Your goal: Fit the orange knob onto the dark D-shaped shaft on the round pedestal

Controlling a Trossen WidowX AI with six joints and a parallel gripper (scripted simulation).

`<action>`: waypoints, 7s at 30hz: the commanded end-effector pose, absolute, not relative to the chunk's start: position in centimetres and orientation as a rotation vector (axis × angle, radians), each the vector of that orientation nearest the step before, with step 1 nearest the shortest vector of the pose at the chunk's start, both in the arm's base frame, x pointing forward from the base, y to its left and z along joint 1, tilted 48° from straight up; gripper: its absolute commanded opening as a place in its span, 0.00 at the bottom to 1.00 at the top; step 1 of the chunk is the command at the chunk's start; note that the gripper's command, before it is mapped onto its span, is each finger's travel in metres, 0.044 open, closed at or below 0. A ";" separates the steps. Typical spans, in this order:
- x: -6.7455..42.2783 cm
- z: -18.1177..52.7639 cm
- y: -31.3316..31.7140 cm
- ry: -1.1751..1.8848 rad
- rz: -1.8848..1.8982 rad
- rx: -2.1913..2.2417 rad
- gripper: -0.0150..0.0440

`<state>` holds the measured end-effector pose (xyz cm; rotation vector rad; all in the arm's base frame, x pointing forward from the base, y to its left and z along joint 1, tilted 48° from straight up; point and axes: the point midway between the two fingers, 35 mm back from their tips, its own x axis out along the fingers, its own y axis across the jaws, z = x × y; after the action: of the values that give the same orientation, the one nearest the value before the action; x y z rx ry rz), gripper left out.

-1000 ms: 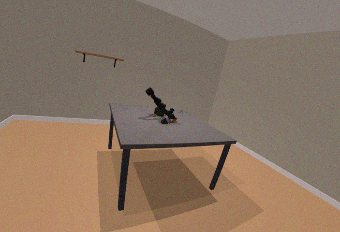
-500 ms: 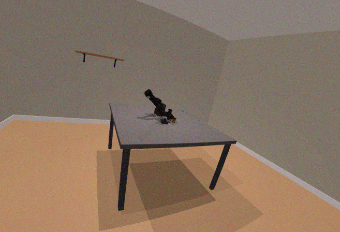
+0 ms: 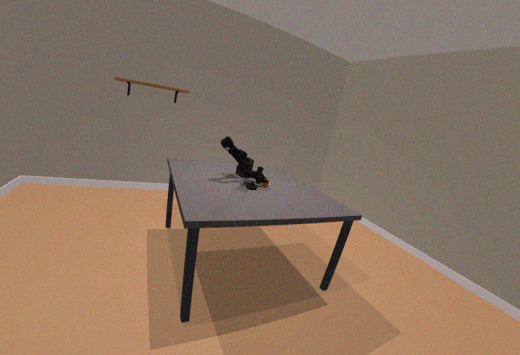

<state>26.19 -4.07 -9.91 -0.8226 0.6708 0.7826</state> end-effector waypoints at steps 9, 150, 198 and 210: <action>26.2 -9.9 -4.1 0.667 0.784 -0.823 0.69; 27.5 -10.6 -3.3 1.493 -0.761 -0.529 1.00; 28.5 -2.2 6.8 1.495 -0.757 -0.524 0.25; 29.9 -1.1 4.7 1.498 -0.742 -0.517 0.25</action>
<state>29.41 5.29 -1.55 -0.5179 1.5034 -0.7488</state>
